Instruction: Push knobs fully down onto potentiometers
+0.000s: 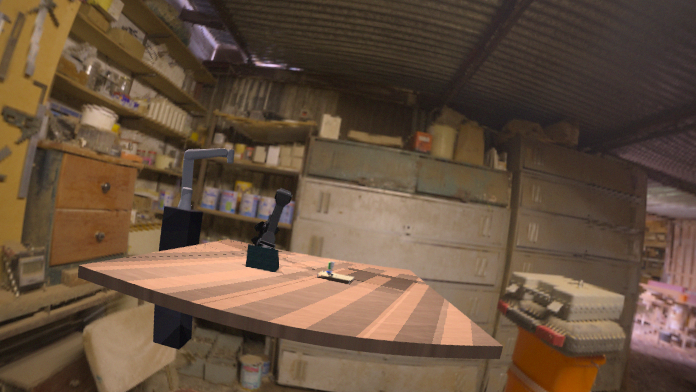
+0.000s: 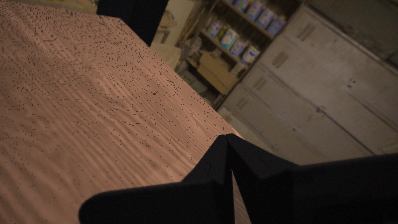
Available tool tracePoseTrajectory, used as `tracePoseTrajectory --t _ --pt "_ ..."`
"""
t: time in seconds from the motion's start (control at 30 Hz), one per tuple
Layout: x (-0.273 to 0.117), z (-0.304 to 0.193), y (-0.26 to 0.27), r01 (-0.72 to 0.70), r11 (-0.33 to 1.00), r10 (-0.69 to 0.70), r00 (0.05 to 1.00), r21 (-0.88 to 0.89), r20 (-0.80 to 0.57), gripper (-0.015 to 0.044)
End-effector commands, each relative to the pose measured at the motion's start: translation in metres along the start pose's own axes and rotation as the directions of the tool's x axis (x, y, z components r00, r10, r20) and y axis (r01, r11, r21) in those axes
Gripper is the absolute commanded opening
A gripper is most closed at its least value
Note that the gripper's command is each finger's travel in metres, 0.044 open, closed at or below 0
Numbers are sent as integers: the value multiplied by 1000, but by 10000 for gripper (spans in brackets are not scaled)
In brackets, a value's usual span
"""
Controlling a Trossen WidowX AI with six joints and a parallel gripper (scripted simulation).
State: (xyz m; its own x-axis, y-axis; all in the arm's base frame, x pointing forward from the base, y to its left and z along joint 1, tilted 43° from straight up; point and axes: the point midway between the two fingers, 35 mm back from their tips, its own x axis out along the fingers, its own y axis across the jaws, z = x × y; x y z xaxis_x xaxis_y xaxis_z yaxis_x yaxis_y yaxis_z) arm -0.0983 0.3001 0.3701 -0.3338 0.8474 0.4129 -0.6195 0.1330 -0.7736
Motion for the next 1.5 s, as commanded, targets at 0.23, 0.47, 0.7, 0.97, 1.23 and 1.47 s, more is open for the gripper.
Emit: tracePoseTrajectory --t 0.23,0.47,0.7,0.97,1.23,1.47 --pt "10 -39 -16 -12 997 21 992 72 -121 0" --pt "12 -67 -29 -1 992 27 978 125 -208 0" --pt "10 -96 -44 24 983 31 955 182 -295 0" --pt "3 -128 -63 72 966 33 919 248 -394 0" --pt "-5 -144 -93 147 963 -38 904 227 -426 0" --pt "-22 -170 -110 222 945 -73 858 241 -508 0"
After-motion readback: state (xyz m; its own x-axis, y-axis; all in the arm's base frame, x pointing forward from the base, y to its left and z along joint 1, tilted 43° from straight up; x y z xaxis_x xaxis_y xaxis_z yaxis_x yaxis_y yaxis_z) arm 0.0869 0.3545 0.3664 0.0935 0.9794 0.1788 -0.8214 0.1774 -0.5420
